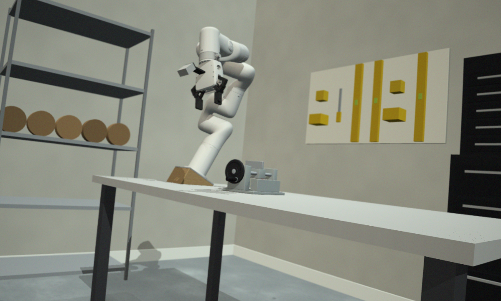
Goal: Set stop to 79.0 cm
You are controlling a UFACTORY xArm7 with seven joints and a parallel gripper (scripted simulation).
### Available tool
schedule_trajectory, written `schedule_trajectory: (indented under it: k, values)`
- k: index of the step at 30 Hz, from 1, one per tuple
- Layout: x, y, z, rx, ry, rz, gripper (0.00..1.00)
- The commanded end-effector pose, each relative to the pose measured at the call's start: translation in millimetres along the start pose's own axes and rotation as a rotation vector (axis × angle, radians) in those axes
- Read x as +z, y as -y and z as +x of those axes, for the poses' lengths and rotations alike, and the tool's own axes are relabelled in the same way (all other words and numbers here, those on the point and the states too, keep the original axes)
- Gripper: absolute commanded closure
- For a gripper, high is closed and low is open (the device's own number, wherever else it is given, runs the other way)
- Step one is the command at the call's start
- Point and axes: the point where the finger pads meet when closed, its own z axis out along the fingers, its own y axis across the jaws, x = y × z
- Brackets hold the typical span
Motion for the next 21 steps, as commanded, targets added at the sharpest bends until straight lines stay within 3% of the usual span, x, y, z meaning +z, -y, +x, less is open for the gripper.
schedule_trajectory:
  k: [1,11,13,21]
  values:
    - [11.7,8.5,-11.9,0.004,0.008,-0.021,0.00]
    - [11.7,8.5,-11.9,0.004,0.008,-0.021,0.00]
    - [36.5,20.1,-37.8,0.010,0.027,-0.067,0.00]
    - [36.5,20.1,-37.8,0.010,0.027,-0.067,0.00]
